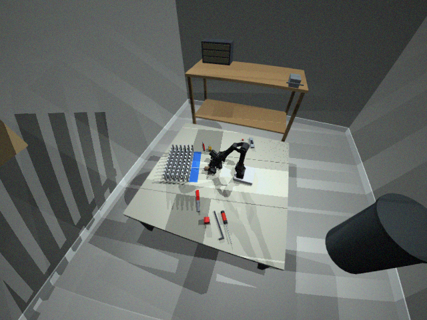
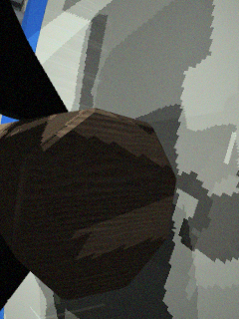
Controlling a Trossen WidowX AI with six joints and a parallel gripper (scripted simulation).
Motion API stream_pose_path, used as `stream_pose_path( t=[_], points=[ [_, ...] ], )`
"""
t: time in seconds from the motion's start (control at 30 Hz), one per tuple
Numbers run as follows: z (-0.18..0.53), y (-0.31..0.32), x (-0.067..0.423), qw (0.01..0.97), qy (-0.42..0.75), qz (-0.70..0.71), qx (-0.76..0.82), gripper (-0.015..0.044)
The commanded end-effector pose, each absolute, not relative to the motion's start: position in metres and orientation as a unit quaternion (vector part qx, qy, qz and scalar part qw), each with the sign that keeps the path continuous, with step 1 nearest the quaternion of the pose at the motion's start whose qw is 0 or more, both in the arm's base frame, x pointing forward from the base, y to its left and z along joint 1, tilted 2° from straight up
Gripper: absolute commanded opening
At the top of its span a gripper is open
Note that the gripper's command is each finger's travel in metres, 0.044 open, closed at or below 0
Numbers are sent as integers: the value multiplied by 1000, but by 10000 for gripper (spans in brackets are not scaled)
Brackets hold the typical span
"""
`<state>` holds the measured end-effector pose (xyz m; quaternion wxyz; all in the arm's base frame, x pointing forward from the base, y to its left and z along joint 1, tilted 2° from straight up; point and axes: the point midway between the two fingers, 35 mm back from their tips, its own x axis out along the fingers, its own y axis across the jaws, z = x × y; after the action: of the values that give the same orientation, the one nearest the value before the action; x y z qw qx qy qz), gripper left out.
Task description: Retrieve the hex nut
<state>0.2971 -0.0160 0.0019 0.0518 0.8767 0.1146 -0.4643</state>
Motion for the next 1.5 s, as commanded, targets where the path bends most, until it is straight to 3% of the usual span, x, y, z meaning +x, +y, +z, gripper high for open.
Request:
stream_pose_path(
  t=[0.0, 1.47],
  points=[
    [2, -16, 293, 53, 118, -462, 877, 0],
    [2, -23, 266, 53, 118, -463, 877, 0]
  ],
)
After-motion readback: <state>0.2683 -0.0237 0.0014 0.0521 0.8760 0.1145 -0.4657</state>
